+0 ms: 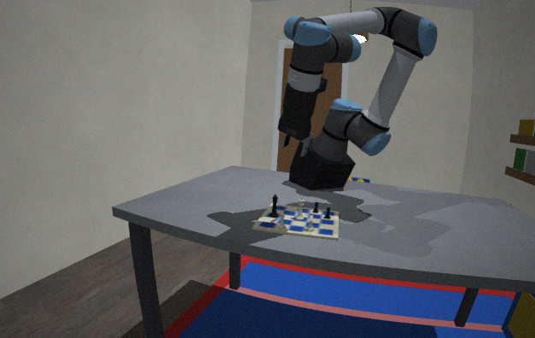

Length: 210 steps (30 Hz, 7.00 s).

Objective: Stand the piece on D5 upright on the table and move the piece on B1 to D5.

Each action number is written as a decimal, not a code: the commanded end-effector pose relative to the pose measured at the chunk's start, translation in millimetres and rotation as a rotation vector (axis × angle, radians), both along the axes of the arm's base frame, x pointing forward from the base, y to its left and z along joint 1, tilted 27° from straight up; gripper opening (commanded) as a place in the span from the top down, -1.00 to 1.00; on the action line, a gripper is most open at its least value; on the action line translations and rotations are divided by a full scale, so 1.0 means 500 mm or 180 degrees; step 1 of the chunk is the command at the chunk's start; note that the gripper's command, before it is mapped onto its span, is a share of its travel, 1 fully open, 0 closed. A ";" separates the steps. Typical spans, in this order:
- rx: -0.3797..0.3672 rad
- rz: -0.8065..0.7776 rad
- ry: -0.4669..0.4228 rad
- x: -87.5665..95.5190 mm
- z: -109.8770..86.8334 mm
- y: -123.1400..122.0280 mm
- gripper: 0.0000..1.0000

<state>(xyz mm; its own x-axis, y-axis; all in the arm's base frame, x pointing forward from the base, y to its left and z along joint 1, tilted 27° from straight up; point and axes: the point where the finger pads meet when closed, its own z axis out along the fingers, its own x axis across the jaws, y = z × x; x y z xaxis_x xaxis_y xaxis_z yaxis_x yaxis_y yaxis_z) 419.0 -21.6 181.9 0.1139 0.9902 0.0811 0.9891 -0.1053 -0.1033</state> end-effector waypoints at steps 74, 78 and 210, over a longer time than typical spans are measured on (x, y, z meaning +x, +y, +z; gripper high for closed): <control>0.3247 -0.3336 0.2913 0.075 -0.188 -0.614 -1.00; 0.3248 -0.3336 0.2913 0.075 -0.188 -0.614 -1.00; 0.1372 -0.1334 -0.0103 0.185 -0.052 -0.148 -1.00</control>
<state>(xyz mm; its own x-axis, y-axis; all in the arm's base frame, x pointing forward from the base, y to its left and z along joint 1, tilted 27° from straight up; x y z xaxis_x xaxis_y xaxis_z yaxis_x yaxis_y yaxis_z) 510.0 -124.5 153.6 0.5639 0.6760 0.4744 0.8259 -0.4619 -0.3234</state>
